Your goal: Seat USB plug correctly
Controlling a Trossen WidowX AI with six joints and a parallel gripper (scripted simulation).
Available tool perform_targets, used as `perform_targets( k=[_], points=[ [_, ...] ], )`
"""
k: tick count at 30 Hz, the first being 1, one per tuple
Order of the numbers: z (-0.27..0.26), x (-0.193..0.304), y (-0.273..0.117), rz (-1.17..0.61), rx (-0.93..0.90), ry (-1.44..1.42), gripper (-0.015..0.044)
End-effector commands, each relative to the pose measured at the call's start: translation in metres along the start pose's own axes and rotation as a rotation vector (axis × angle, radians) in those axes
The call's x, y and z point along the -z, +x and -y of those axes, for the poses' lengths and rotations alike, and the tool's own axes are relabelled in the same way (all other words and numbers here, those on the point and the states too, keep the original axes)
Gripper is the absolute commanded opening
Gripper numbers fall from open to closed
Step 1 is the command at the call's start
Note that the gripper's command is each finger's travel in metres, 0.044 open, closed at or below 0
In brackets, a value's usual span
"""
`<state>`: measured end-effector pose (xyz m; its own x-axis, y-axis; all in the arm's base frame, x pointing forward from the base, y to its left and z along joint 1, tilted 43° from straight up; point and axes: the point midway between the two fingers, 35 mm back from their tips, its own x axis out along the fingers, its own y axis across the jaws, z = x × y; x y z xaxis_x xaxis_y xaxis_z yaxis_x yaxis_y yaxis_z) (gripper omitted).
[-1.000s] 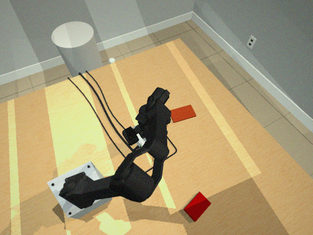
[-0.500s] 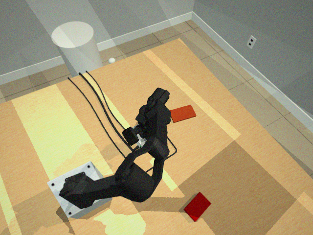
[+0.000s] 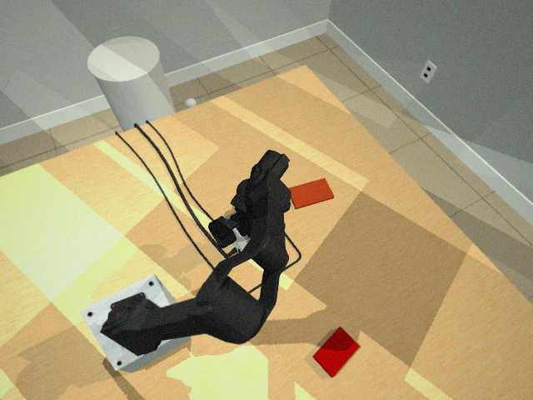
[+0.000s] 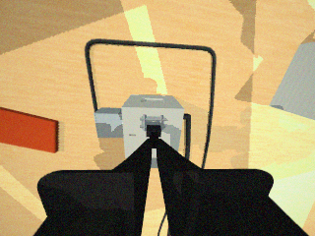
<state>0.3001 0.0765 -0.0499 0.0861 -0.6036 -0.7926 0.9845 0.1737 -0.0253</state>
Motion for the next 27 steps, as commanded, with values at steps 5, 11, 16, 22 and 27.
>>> perform_targets(
  k=[5, 11, 16, 22, 27],
  points=[
    [-0.0001, 0.0003, 0.0013, -0.002, 0.000, -0.004, 0.0000],
    [-0.0001, 0.0002, 0.0020, -0.002, 0.000, -0.004, 0.0000],
    [-0.0001, 0.0001, 0.0026, -0.002, 0.000, -0.004, 0.0000],
    [-0.0001, 0.0001, 0.0033, -0.002, 0.000, -0.004, 0.0000],
    [-0.0001, 0.0000, 0.0039, -0.002, 0.000, -0.004, 0.0000]
  ],
)
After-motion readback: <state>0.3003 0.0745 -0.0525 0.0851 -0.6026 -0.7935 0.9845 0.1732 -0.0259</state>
